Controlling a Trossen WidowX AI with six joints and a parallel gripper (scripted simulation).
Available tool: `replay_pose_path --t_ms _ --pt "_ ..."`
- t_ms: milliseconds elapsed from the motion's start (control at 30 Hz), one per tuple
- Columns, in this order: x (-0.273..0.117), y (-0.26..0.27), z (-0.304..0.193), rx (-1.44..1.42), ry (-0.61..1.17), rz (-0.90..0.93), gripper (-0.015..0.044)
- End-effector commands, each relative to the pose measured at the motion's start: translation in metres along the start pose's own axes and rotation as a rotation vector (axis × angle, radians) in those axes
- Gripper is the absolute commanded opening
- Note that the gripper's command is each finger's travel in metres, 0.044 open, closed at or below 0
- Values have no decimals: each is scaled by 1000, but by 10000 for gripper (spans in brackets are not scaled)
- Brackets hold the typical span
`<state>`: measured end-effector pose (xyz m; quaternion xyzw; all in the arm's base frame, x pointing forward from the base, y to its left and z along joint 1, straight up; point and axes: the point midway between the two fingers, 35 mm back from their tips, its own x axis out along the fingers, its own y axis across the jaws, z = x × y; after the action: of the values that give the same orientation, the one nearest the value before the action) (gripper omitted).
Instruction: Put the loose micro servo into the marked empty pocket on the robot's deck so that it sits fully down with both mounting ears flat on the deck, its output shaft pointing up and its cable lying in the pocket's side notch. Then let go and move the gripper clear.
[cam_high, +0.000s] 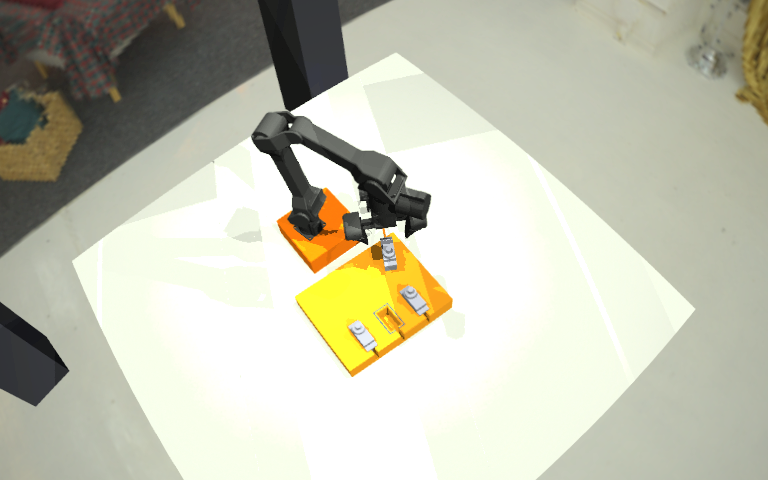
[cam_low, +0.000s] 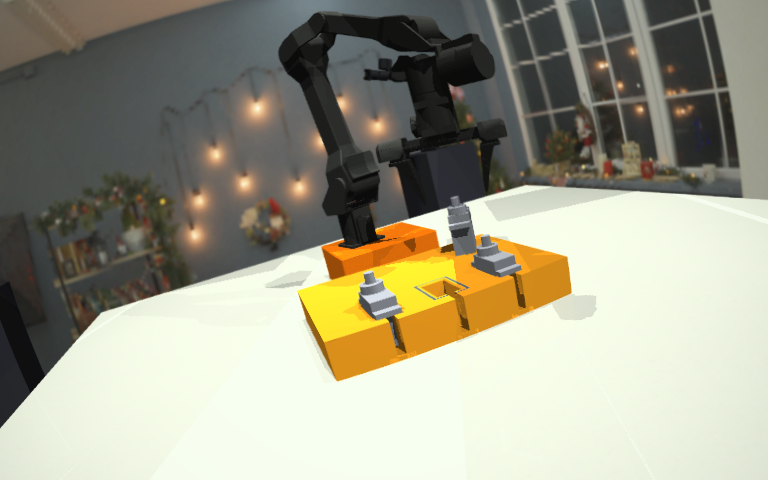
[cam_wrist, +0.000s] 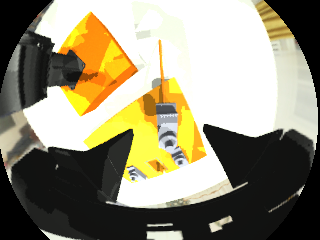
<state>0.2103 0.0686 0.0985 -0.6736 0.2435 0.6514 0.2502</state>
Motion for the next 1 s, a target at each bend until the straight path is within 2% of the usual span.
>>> replay_pose_path --t_ms 0,533,933,967 --pt "8 0 1 -5 -8 3 440" --pt "28 0 1 -5 -8 3 440" --pt "28 0 1 -5 -8 3 125" --pt "28 0 1 -5 -8 3 118"
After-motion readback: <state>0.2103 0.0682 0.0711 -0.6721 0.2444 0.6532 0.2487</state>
